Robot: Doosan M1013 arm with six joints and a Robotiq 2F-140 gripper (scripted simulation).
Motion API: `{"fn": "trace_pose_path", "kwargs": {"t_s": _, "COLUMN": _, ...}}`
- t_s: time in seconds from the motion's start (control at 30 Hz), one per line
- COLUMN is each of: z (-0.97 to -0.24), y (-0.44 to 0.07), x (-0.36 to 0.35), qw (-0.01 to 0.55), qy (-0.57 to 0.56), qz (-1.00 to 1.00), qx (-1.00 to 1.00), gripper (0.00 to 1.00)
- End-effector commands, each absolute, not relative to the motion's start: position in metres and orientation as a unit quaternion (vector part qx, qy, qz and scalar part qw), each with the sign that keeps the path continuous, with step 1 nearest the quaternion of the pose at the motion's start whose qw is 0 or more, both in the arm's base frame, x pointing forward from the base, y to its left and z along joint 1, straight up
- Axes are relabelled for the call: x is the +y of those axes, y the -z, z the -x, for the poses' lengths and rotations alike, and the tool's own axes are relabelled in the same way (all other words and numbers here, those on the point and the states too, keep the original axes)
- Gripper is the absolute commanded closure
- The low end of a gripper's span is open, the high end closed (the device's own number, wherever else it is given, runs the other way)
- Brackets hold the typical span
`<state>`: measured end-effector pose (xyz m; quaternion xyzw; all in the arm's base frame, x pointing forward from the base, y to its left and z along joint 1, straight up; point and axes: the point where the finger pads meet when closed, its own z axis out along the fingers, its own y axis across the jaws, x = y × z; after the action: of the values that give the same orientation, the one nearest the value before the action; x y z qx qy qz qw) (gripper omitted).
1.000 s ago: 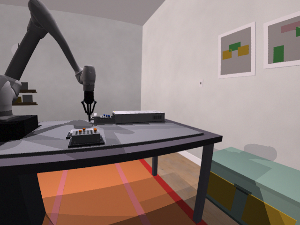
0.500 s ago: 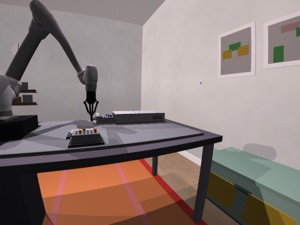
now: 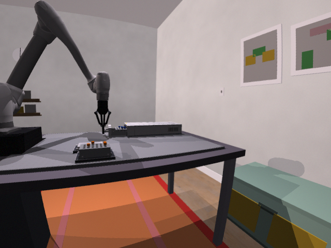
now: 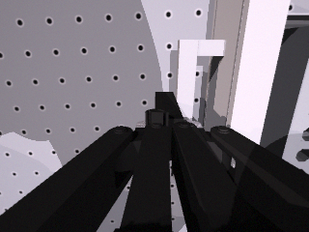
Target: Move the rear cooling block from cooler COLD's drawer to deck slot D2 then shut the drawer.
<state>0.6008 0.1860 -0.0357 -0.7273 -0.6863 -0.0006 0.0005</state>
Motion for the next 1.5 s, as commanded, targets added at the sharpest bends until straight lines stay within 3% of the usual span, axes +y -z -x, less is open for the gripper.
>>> {"fn": "trace_pose_path", "kwargs": {"t_s": 0.0, "z": -0.605, "y": 0.035, "x": 0.186, "qw": 0.000, "qy": 0.001, "qz": 0.727, "qx": -0.686, "gripper": 0.90}}
{"fn": "trace_pose_path", "kwargs": {"t_s": 1.47, "z": -0.657, "y": 0.035, "x": 0.183, "qw": 0.000, "qy": 0.001, "qz": 0.727, "qx": -0.686, "gripper": 0.90}}
